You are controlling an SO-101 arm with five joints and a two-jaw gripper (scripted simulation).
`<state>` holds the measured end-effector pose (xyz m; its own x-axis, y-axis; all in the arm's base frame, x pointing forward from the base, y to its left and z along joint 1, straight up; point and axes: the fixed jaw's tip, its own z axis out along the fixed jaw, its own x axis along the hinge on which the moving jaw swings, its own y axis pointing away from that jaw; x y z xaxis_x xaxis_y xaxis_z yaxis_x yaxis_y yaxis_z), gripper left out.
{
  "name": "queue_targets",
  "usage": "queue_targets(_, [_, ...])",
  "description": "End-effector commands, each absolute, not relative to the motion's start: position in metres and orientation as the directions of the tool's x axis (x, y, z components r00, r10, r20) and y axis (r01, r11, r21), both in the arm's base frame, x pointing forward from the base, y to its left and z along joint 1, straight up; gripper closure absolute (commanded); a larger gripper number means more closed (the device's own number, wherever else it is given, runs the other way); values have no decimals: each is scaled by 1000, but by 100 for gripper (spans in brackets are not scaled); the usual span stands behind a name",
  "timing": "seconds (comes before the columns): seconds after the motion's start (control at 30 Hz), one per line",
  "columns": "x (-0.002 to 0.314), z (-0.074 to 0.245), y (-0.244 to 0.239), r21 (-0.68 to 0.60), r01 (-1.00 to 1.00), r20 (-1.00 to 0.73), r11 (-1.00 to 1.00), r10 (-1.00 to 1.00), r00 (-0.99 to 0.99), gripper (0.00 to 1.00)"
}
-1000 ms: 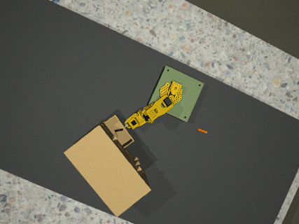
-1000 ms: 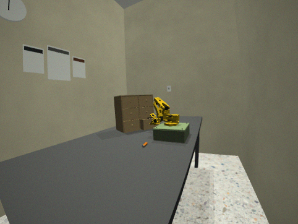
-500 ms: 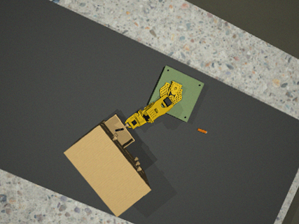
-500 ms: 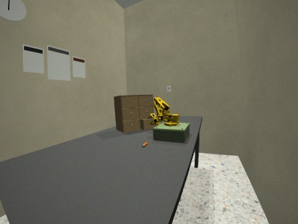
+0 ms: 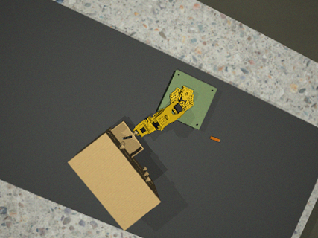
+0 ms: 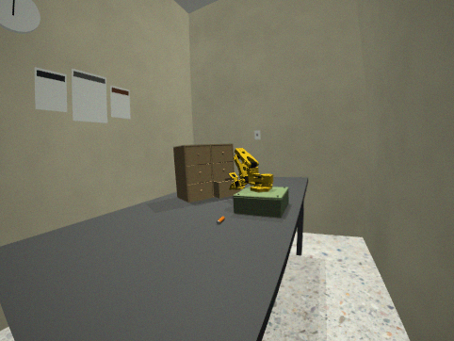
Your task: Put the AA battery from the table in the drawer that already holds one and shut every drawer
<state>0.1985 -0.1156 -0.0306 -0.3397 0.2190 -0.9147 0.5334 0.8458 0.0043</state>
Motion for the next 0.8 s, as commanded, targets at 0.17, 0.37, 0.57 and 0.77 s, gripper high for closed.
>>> queue_targets(0.17, [197, -29, -116, 4, 540, -915, 842, 221, -337, 100])
queue_targets(0.37, [197, -29, -116, 4, 540, -915, 842, 221, -337, 96])
queue_targets(0.57, [197, -29, -116, 4, 540, -915, 842, 221, -337, 91])
queue_targets(0.77, [197, -29, -116, 4, 540, -915, 842, 221, -337, 88])
